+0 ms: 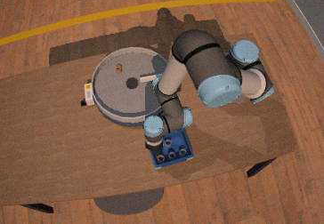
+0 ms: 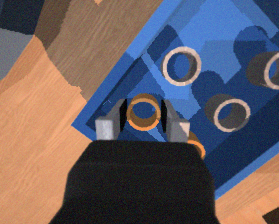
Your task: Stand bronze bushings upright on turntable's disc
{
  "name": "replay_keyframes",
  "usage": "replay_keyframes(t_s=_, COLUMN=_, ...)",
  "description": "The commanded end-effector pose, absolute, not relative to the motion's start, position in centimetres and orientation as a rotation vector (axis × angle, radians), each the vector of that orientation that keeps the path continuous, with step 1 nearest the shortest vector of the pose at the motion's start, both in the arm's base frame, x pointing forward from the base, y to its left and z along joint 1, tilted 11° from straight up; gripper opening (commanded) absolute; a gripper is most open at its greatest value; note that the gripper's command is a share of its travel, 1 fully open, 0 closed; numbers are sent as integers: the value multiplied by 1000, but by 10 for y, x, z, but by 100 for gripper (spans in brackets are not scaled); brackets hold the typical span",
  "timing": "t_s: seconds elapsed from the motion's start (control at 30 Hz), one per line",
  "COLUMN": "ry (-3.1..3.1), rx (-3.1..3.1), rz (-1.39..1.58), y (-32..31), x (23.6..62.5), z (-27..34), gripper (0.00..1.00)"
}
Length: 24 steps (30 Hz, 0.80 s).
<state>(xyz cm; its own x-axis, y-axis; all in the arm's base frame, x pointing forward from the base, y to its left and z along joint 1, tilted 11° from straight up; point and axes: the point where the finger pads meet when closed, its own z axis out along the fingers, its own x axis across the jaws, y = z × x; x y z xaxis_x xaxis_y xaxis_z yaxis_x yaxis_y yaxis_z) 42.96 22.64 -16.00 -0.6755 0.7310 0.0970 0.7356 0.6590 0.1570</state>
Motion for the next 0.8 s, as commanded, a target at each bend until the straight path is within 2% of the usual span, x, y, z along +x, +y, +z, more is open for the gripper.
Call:
replay_keyframes(t_s=0.0, ry=-2842, rx=-1254, rz=-289, y=227, x=432, z=-159, gripper=76)
replay_keyframes(t_s=0.5, ry=-2842, rx=-1254, rz=-289, y=227, x=432, z=-159, gripper=76)
replay_keyframes(t_s=0.53, ry=-2842, rx=-1254, rz=-289, y=227, x=432, z=-159, gripper=0)
replay_keyframes(t_s=0.77, ry=-2842, rx=-1254, rz=-289, y=227, x=432, z=-159, gripper=0)
